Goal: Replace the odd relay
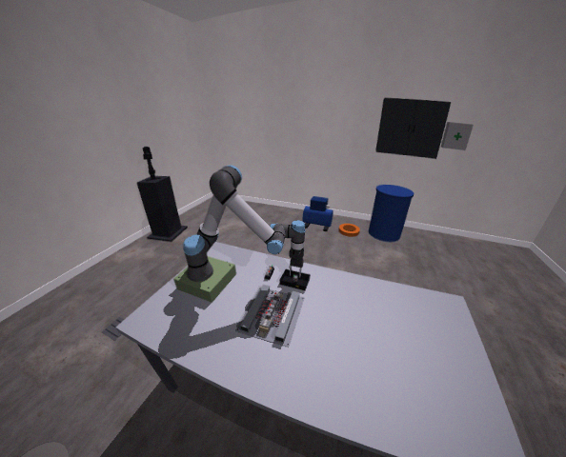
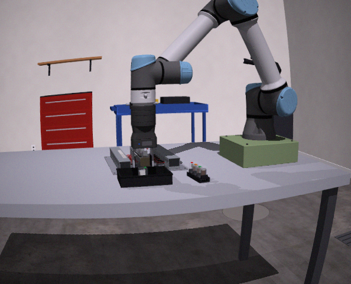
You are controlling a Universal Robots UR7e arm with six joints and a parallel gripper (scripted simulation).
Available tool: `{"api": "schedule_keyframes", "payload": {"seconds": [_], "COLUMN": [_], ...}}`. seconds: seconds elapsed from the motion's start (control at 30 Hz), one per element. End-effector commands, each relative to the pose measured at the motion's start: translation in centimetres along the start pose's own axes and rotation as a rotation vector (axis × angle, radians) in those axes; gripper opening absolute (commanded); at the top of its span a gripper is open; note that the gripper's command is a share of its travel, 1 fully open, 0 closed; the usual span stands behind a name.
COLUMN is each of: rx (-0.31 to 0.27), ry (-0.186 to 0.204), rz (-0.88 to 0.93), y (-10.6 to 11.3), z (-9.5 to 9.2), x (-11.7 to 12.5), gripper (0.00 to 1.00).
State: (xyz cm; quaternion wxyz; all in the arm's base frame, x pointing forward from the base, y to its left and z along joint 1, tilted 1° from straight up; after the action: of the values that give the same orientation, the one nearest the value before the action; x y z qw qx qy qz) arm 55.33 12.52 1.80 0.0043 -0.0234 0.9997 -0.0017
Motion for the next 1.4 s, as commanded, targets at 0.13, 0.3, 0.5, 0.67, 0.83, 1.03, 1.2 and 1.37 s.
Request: {"api": "schedule_keyframes", "payload": {"seconds": [0.13,0.3,0.5,0.67,0.83,1.03,1.2,1.37], "rx": [0.000,0.000,0.000,0.000,0.000,0.000,0.000,0.000], "ry": [-0.002,-0.002,-0.002,-0.002,-0.002,-0.002,-0.002,-0.002], "rz": [0.000,0.000,0.000,0.000,0.000,-0.060,-0.060,-0.060], "y": [0.0,0.0,0.0,0.0,0.0,1.9,1.9,1.9], "z": [-0.3,-1.5,-6.3,-6.3,-6.3,-7.0,-7.0,-7.0], "x": [0.0,0.0,0.0,0.0,0.0,4.9,4.9,4.9], "gripper": [1.00,1.00,1.00,1.00,1.00,1.00,1.00,1.00]}}
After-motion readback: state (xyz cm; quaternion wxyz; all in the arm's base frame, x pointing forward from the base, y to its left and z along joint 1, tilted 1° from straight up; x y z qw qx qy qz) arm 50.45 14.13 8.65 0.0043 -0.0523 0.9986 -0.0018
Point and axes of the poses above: the point where the finger pads meet when closed, its own z axis out along the fingers, its own x axis across the jaws, y = z × x, the point moved 3 cm from there along -z, back along the fingers, and after that the axes turned 10 degrees about -z, right-handed, at the moved point
